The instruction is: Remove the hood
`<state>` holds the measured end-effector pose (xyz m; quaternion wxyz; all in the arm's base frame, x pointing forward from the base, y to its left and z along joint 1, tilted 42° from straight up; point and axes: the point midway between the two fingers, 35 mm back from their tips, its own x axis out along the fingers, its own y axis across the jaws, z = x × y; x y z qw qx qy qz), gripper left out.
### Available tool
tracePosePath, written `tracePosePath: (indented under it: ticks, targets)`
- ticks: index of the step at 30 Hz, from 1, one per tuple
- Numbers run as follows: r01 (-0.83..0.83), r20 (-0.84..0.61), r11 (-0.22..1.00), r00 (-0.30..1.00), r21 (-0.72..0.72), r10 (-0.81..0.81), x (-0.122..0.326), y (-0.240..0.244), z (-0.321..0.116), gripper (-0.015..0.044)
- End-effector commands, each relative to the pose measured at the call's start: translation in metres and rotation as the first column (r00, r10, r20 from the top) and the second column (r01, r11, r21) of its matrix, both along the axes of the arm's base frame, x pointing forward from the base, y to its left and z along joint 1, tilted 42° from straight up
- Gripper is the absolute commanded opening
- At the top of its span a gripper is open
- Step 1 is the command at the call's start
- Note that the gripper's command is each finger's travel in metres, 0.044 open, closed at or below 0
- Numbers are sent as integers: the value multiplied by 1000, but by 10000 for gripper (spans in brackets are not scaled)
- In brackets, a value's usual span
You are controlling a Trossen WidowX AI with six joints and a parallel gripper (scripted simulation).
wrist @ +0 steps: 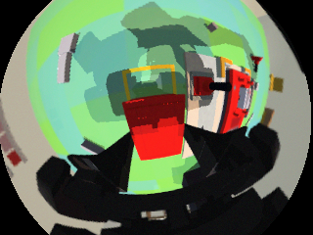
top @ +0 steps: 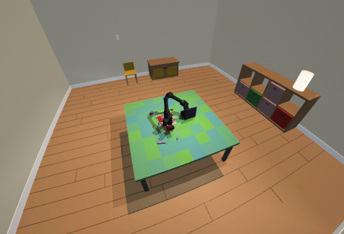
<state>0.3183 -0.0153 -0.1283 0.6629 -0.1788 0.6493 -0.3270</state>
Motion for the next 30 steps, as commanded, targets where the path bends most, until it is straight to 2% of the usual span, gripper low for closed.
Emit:
tracePosePath:
  ticks: [1, 30]
  targets:
    - [-4, -3, 1000, 1000, -4, 4, -1, -1, -1, 0]
    - [-4, -3, 1000, 1000, -4, 4, -1, -11, -11, 0]
